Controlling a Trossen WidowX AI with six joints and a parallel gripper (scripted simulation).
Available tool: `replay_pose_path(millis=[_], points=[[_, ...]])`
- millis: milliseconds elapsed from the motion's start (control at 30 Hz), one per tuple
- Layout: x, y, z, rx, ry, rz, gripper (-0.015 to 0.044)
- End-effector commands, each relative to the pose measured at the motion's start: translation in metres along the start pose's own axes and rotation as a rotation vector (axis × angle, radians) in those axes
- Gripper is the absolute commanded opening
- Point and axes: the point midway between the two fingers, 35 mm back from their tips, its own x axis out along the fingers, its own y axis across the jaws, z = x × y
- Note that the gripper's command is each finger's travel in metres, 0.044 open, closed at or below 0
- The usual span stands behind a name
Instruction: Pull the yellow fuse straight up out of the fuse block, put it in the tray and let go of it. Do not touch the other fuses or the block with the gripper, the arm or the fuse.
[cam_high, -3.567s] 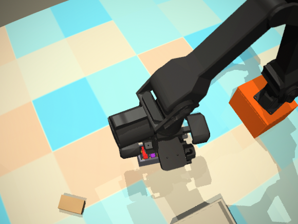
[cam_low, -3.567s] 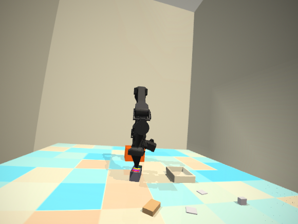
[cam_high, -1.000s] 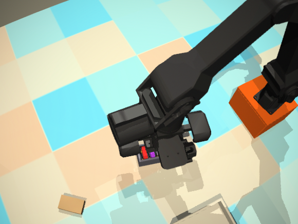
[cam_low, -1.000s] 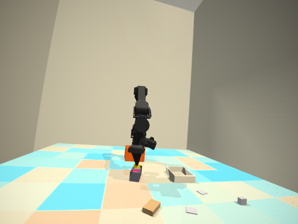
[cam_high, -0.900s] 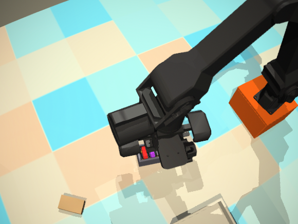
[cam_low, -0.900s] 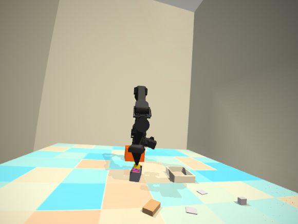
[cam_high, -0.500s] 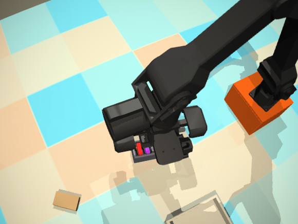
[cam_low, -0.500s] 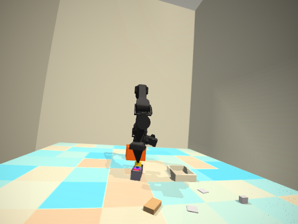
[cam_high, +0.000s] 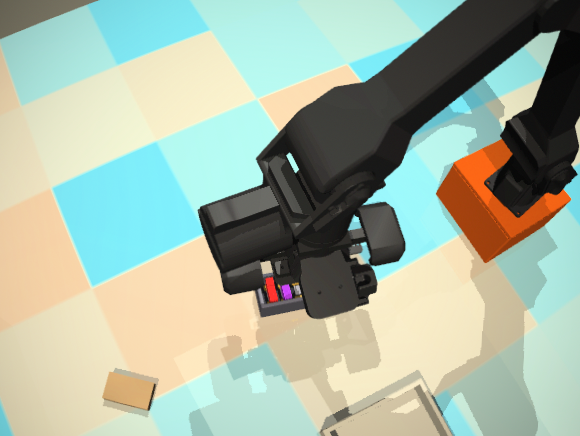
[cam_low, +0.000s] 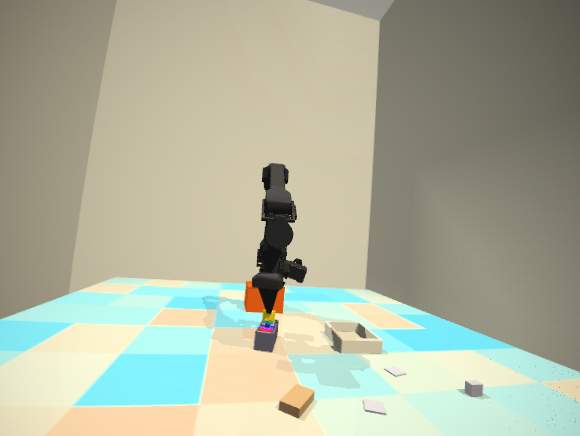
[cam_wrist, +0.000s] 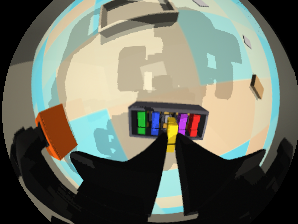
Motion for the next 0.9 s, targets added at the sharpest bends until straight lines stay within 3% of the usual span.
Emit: replay_pose_path(millis=[0,700,867], points=[[-0.003,0.000,0.000,0.000,0.003,-0.001,0.0000],[-0.026,0.000,0.001,0.000,0.003,-0.001,0.0000],[-0.027,-0.001,0.025,0.000,0.000,-0.002,0.0000]])
